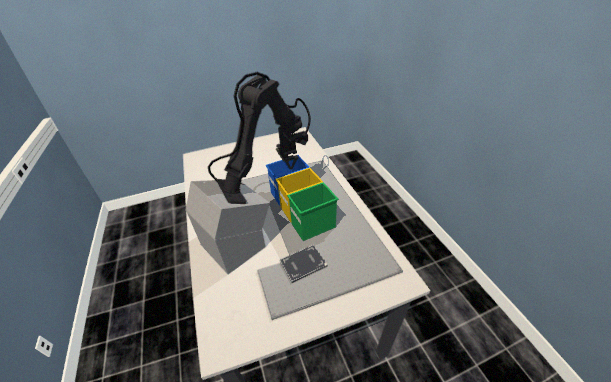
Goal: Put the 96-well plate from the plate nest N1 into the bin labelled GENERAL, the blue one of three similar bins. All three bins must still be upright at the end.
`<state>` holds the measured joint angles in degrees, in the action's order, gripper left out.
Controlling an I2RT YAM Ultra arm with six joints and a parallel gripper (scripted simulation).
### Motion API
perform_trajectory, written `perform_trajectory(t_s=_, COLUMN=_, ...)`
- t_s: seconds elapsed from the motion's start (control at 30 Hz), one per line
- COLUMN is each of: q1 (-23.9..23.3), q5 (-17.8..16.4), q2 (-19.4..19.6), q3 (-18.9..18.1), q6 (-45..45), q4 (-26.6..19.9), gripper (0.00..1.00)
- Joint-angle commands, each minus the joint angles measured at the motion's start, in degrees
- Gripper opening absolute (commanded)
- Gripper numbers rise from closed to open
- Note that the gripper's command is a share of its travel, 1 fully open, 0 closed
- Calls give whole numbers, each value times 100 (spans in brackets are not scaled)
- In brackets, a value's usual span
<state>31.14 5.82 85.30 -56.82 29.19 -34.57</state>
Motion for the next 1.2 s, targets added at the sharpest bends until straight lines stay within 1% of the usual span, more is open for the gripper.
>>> perform_trajectory(t_s=0.0, q1=102, q5=79, q2=-289, q3=-202, q6=54, q4=-229, gripper=82)
perform_trajectory(t_s=0.63, q1=168, q5=109, q2=-667, q3=-452, q6=113, q4=-862, gripper=82)
perform_trajectory(t_s=1.17, q1=136, q5=113, q2=-667, q3=-430, q6=101, q4=-847, gripper=82)
